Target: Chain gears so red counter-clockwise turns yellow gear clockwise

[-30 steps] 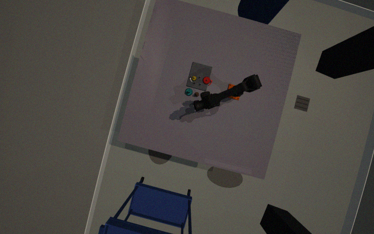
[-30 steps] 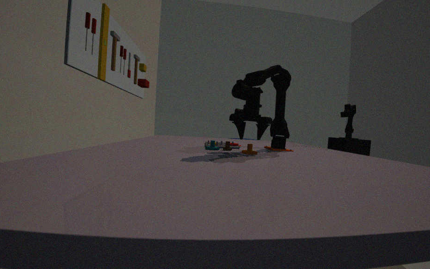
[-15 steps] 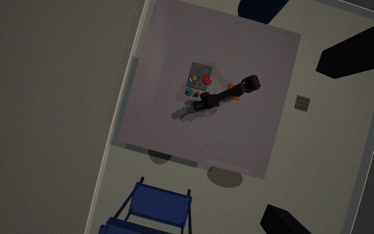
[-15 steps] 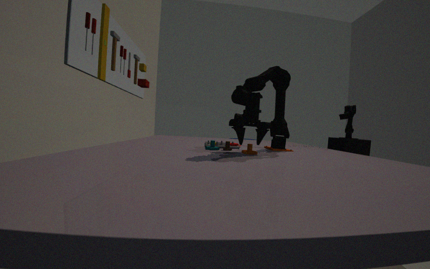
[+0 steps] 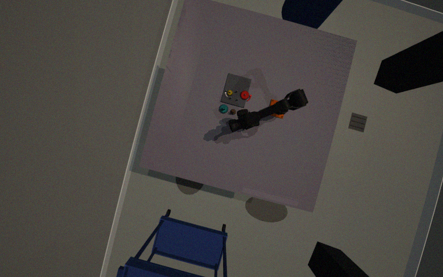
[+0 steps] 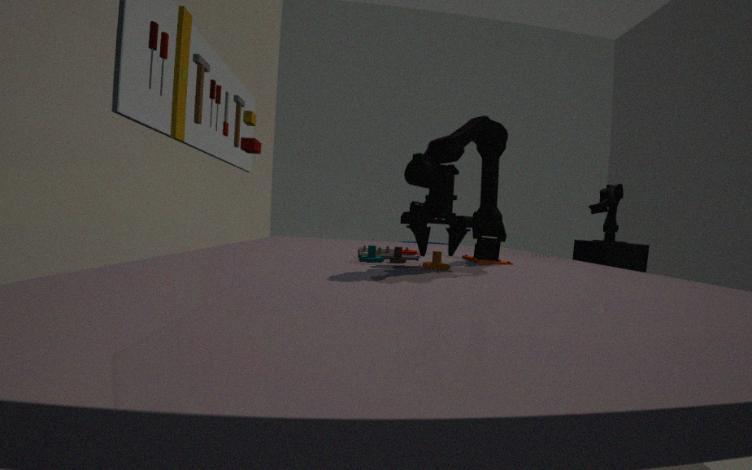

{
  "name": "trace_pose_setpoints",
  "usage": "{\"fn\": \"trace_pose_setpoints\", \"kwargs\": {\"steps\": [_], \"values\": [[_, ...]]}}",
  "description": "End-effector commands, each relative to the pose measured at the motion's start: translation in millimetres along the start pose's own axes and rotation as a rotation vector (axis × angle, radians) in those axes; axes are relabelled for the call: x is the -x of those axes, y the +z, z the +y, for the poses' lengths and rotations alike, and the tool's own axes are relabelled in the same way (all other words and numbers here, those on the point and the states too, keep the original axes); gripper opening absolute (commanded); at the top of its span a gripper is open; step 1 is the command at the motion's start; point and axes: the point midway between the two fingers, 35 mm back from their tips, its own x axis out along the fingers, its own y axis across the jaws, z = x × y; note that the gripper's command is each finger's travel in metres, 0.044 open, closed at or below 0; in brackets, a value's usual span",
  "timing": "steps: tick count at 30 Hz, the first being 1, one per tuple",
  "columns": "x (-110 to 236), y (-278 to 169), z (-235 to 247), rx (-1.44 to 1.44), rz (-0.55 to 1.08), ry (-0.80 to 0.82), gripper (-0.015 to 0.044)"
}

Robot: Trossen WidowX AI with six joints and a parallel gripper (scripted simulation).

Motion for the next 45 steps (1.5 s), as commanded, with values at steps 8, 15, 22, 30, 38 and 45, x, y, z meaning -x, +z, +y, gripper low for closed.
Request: {"fn": "trace_pose_setpoints", "kwargs": {"steps": [8,15,22,30,38,45], "values": [[-1,0,0,-0.004,-0.003,-0.002,0.0151],[-1,0,0,-0.004,-0.003,-0.002,0.0046],[1,0,1,-0.004,-0.003,-0.002,0.0],[16,-1,6,-0.004,-0.003,-0.002,0.0],[30,-1,10,-0.004,-0.003,-0.001,0.0],[44,-1,12,-0.004,-0.003,0.0,0.0]]}}
